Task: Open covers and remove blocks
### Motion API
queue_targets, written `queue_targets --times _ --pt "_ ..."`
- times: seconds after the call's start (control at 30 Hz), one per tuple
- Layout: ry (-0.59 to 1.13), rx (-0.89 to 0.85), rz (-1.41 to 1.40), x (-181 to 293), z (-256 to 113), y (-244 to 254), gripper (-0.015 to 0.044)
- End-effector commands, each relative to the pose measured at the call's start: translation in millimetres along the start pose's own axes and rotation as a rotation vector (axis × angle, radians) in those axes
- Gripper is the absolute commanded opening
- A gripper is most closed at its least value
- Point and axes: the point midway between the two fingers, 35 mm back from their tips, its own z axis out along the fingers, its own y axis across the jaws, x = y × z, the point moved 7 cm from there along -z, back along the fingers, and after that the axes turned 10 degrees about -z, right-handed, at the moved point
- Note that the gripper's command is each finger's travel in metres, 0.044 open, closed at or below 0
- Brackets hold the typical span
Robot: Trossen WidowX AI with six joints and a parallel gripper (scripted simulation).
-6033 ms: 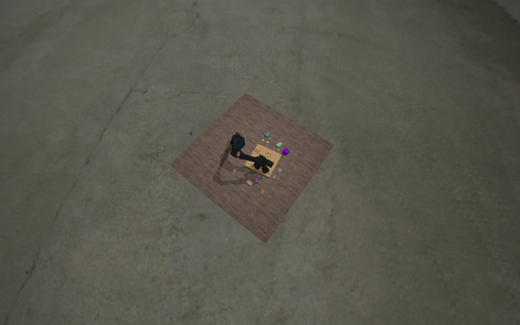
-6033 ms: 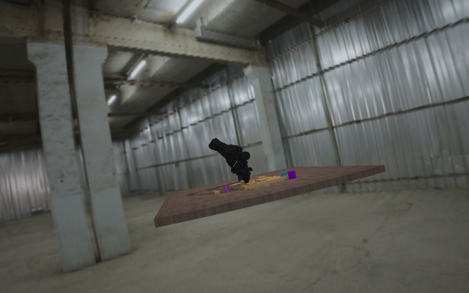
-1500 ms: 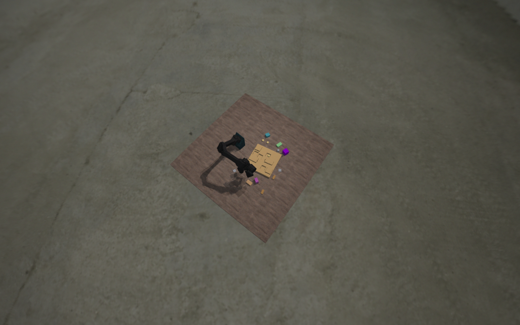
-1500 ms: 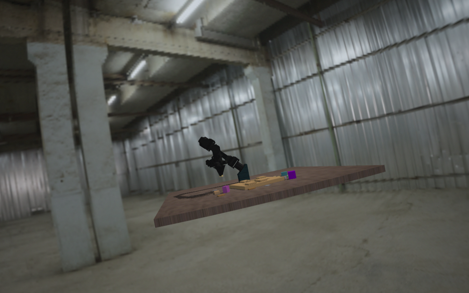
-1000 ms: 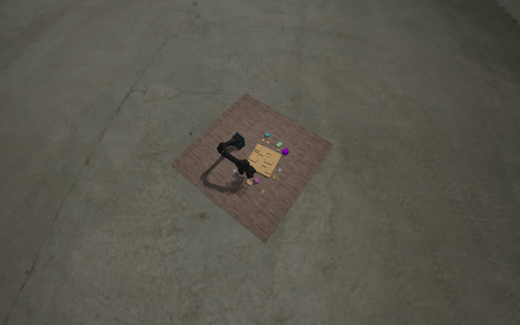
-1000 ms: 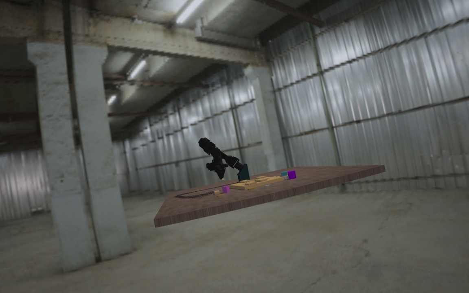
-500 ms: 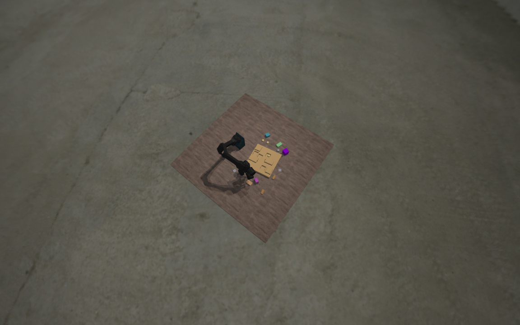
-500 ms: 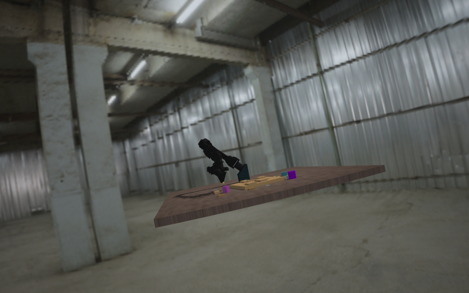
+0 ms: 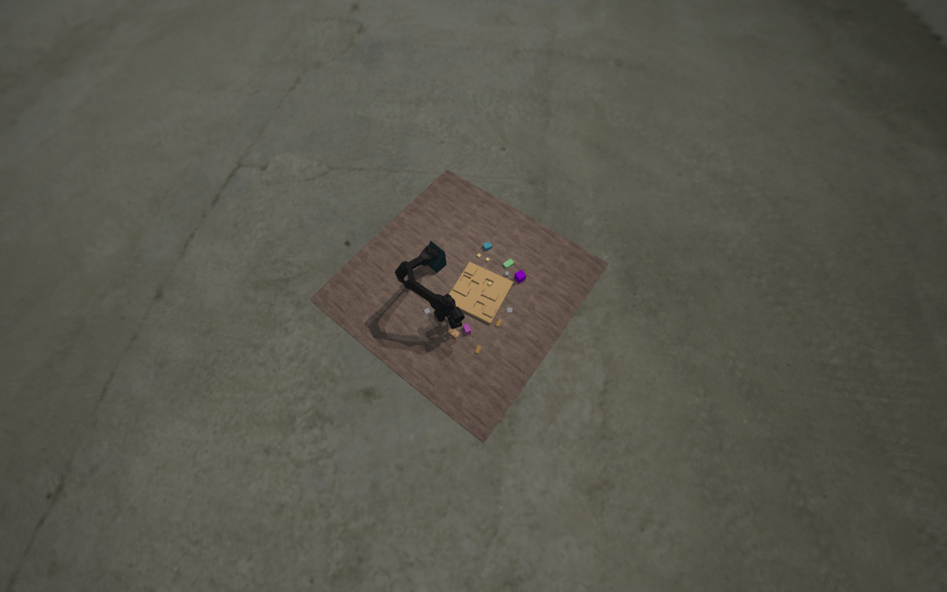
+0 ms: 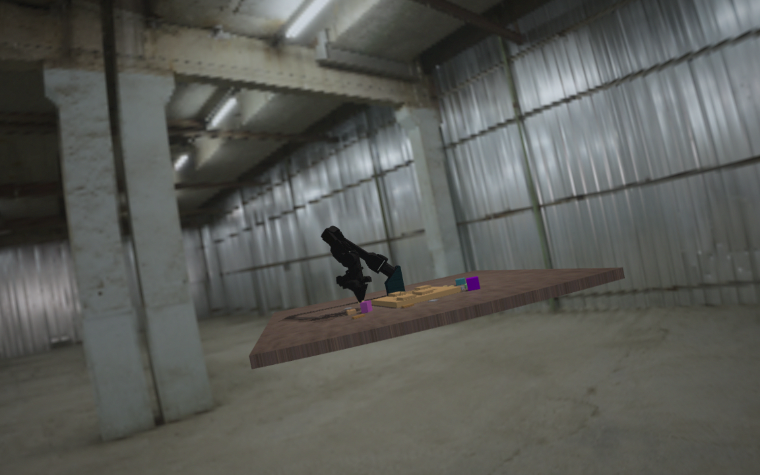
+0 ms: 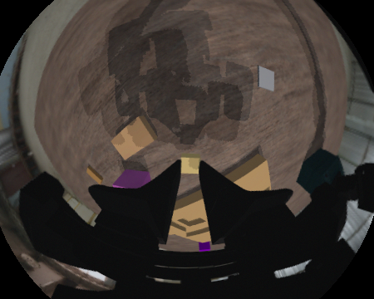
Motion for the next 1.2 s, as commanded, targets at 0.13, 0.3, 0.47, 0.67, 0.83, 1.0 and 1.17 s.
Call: queue_targets --times 0.13,0.3,0.47,0.67,0.83,1.0,1.17 --pt "0.001 -0.001 -0.004 0 13 -1 0.008" --pt "0.0 -0.001 -0.005 0 21 -2 0.008" --pt "-0.002 -0.002 -0.005 -1 29 -4 0.008" --pt "-0.006 0.0 -0.001 -2 26 -3 0.0185" --pt "-0.006 0.0 -0.001 -2 26 -3 0.0316" --pt "-0.005 0.0 -0.001 -2 24 -3 0.044" --pt "-0.002 0.0 -0.001 -1 10 -2 0.044"
